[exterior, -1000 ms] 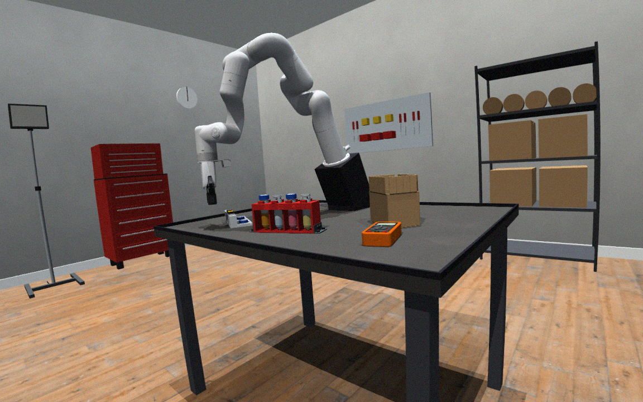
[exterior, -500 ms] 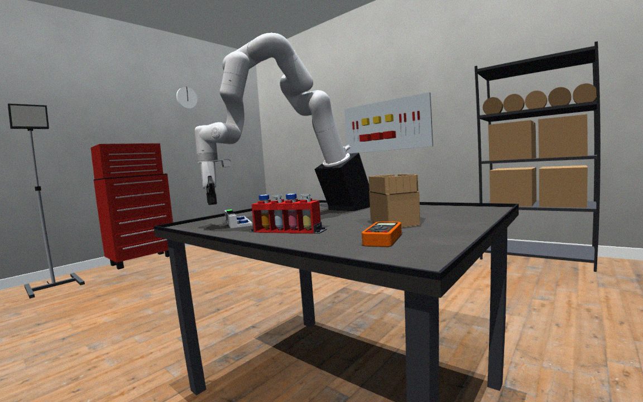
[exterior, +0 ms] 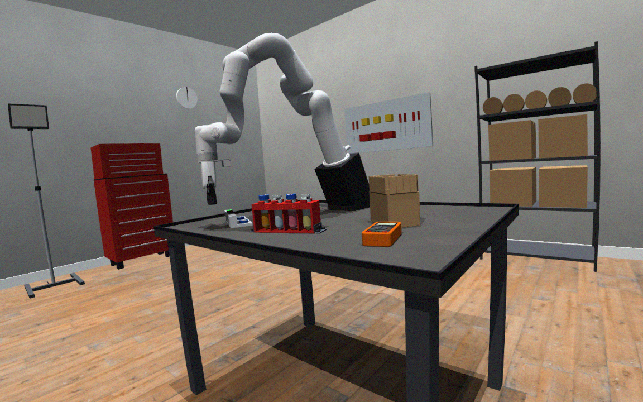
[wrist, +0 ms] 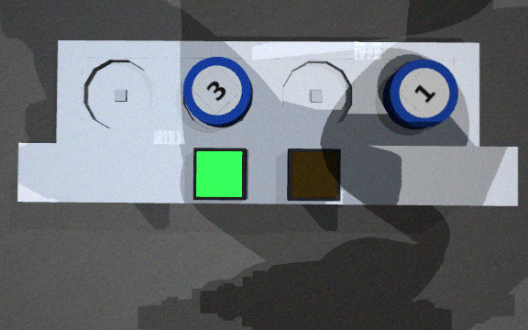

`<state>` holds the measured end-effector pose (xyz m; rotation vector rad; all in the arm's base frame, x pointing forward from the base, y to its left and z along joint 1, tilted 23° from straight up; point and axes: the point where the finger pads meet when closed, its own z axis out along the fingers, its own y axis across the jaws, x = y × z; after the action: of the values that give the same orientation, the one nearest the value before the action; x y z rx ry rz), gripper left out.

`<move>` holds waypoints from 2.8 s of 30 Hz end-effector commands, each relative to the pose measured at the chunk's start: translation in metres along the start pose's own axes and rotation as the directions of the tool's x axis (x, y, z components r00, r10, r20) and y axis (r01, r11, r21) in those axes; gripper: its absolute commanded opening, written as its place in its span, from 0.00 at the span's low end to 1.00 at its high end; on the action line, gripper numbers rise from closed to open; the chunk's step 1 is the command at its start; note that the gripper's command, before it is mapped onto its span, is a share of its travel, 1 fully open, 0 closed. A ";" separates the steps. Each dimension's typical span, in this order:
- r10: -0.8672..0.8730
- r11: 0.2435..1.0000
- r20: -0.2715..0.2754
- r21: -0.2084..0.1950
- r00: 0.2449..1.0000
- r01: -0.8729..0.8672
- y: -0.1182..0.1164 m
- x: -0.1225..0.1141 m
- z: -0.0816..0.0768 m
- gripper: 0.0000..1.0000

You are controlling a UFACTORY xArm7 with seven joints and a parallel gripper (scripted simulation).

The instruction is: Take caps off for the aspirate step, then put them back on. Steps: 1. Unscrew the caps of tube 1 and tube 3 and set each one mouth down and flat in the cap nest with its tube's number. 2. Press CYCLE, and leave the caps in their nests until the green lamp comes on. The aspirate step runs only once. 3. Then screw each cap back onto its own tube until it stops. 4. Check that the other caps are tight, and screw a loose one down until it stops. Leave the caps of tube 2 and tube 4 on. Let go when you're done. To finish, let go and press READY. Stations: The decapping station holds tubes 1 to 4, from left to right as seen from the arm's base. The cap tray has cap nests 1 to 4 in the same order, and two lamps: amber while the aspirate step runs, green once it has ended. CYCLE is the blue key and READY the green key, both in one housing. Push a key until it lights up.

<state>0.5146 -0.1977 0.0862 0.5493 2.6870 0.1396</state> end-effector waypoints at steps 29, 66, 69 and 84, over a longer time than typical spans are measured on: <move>0.000 1.000 0.004 0.000 1.000 0.000 0.000 -0.002 -0.001 1.00; 0.000 1.000 0.004 0.000 1.000 0.000 0.046 0.107 -0.072 0.46; 0.000 1.000 0.004 0.000 1.000 0.000 0.046 0.107 -0.072 0.46; 0.000 1.000 0.003 0.000 1.000 0.000 0.046 0.107 -0.022 0.46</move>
<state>0.4235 -0.1133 0.0859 0.5564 2.6989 0.1201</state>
